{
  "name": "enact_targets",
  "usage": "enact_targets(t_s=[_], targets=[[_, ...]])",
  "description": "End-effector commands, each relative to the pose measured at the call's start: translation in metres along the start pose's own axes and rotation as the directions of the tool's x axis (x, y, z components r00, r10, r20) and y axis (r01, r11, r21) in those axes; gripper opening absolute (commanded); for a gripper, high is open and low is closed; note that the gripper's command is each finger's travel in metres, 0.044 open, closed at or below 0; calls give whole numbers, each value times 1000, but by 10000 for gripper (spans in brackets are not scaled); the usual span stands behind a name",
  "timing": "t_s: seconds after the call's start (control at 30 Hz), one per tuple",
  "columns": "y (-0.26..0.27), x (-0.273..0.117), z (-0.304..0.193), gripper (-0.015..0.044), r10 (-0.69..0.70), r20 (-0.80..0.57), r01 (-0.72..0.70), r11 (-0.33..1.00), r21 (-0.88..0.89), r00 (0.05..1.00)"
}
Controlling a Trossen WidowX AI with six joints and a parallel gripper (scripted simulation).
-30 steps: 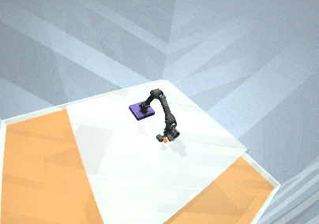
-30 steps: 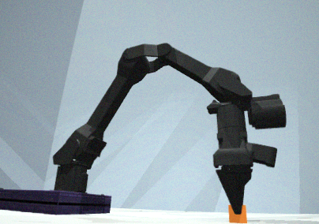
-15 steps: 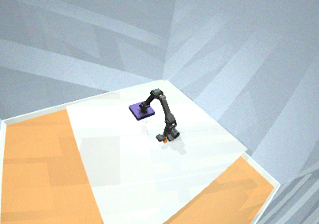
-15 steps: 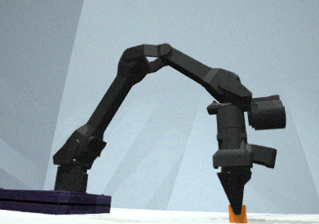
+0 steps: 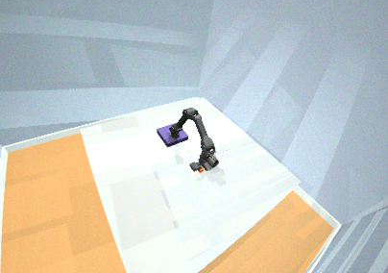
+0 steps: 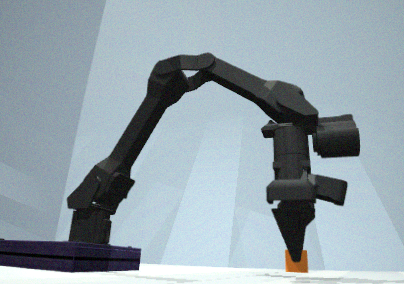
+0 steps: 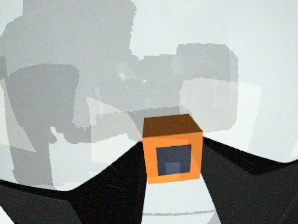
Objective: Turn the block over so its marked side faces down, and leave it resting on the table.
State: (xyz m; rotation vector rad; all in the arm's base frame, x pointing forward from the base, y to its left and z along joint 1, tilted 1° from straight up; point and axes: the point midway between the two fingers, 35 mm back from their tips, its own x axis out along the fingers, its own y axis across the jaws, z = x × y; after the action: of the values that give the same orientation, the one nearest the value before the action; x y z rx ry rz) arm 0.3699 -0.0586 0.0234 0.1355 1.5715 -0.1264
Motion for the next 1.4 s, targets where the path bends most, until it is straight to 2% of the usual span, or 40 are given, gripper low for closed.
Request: enact_targets(t_s=[0.0,0.13,0.6,1.2,1.37], targets=[[0,-15,3,0,-2,20,2,1000,-6,1000],[0,-14,4,0,-2,42,2,1000,-6,999],[0,-6,7,0,-1,247,2,1000,-5,969],[0,-5,0,0,1,494,2,1000,-6,870],[0,-4,0,0,1,521,2,1000,-6,853]])
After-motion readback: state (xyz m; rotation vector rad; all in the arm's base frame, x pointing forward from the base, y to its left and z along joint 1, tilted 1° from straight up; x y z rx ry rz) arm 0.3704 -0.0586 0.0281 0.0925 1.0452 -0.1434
